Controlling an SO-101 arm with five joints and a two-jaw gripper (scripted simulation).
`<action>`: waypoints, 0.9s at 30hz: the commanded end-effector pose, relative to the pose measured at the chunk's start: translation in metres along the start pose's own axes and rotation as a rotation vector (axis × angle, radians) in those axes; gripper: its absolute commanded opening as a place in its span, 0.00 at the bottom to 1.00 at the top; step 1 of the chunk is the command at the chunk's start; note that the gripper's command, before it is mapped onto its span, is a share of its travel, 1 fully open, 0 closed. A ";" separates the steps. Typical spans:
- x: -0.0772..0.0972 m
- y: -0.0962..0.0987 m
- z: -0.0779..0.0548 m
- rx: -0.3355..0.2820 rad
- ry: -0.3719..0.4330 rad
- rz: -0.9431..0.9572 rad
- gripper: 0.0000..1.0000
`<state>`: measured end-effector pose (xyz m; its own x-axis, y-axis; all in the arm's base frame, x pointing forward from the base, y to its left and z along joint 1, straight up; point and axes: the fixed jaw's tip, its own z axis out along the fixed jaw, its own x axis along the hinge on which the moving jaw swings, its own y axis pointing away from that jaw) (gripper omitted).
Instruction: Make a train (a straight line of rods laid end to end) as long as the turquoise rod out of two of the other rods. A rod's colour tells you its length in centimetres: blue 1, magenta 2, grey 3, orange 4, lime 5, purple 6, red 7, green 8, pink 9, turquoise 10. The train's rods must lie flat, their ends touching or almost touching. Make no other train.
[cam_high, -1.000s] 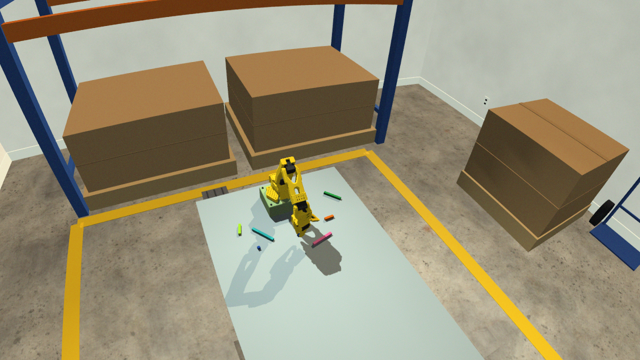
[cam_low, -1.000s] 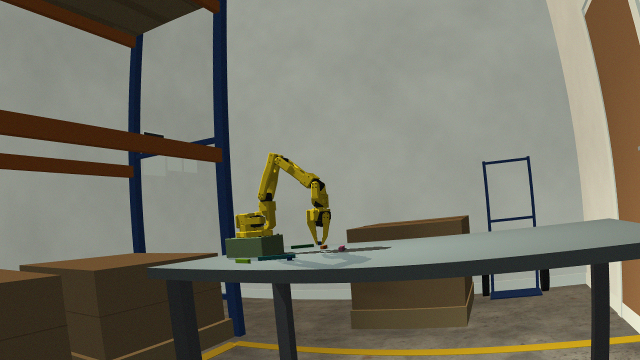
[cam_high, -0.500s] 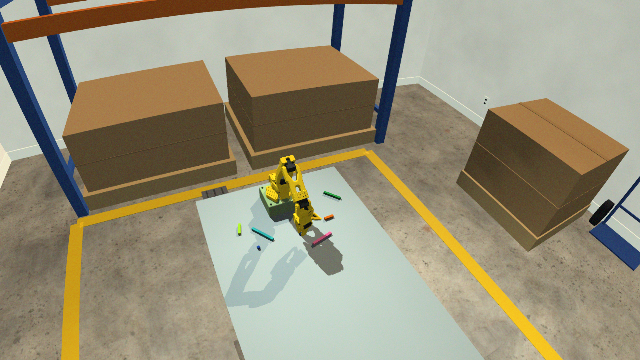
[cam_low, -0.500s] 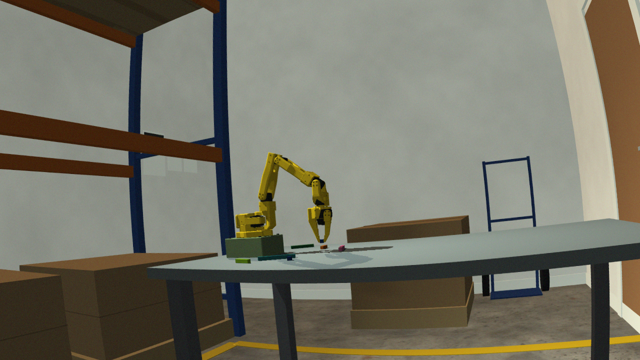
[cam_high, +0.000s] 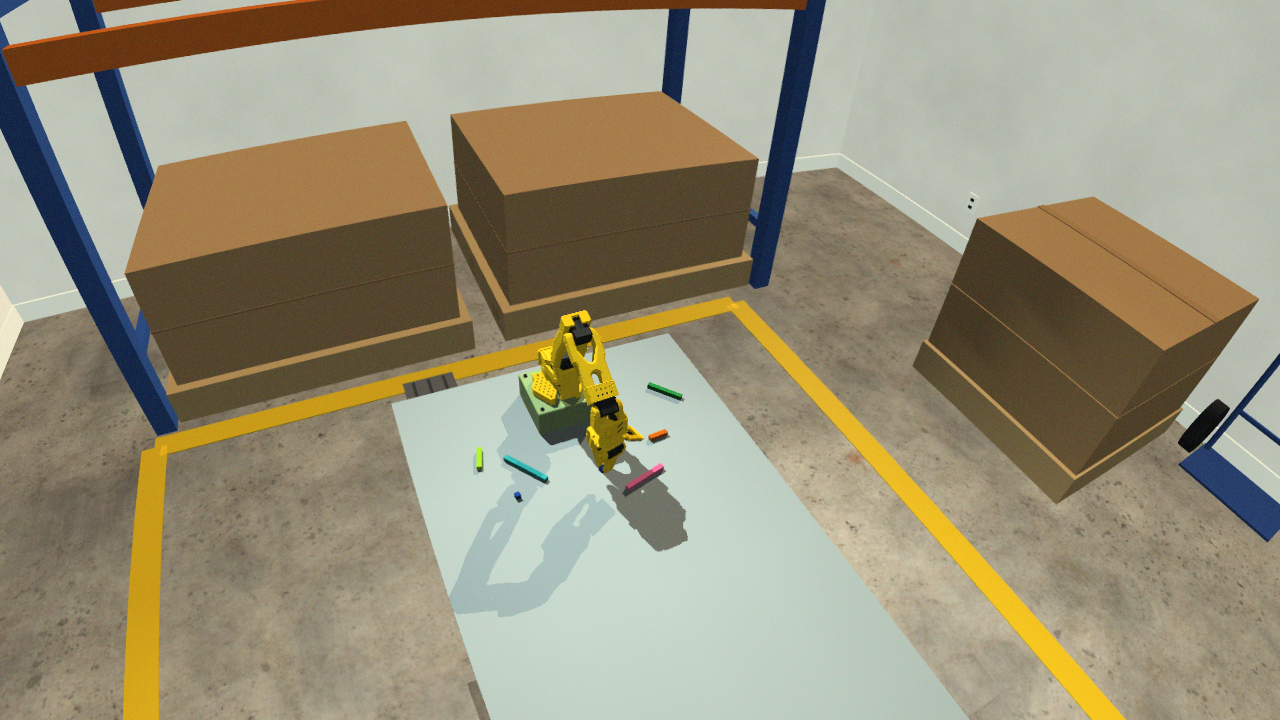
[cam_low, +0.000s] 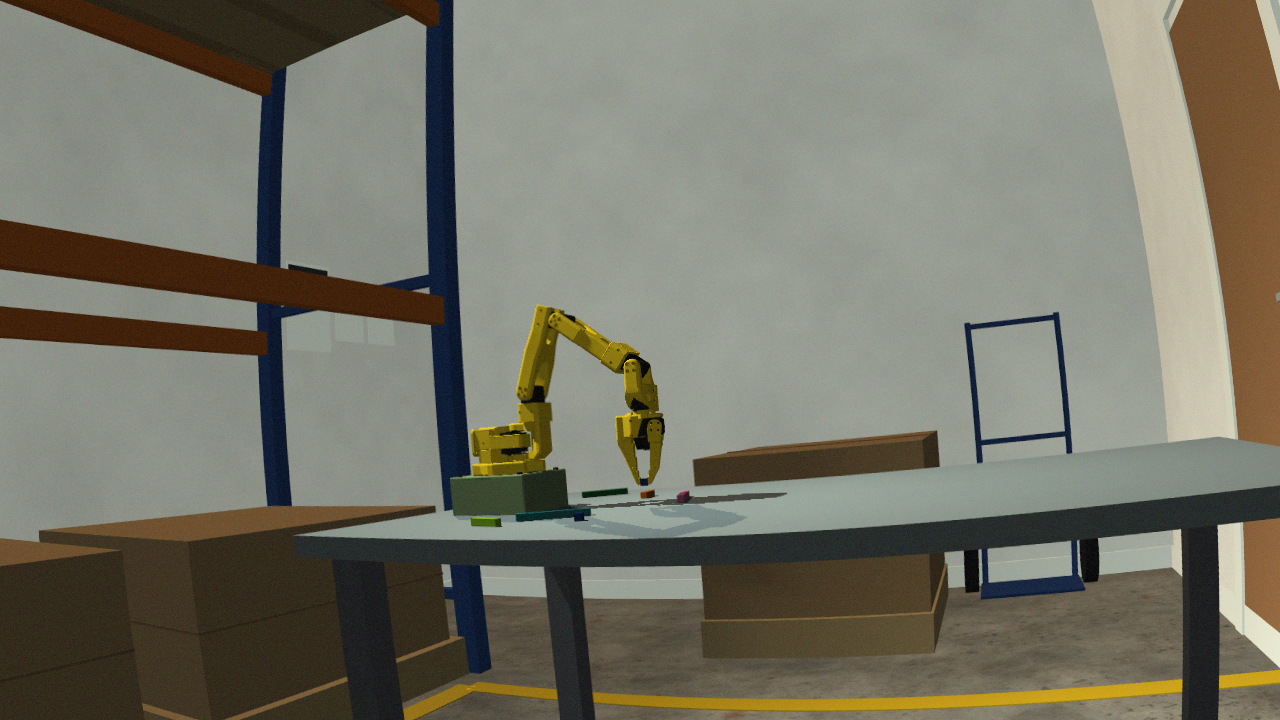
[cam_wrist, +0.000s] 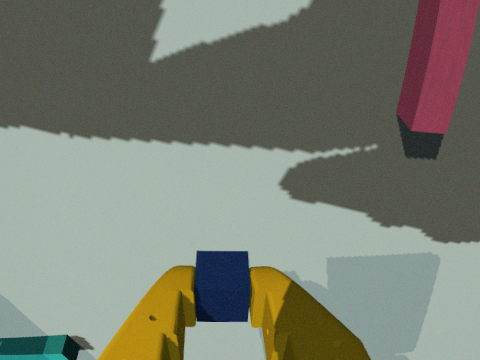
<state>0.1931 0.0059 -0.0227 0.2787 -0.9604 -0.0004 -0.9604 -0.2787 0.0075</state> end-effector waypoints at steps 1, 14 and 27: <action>-0.002 0.000 -0.001 0.009 0.001 -0.001 0.00; -0.002 0.000 0.010 0.009 0.001 -0.001 0.00; -0.002 0.000 0.018 0.009 0.001 -0.001 0.00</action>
<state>0.1973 0.0061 -0.0373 0.2786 -0.9604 0.0063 -0.9602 -0.2787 -0.0200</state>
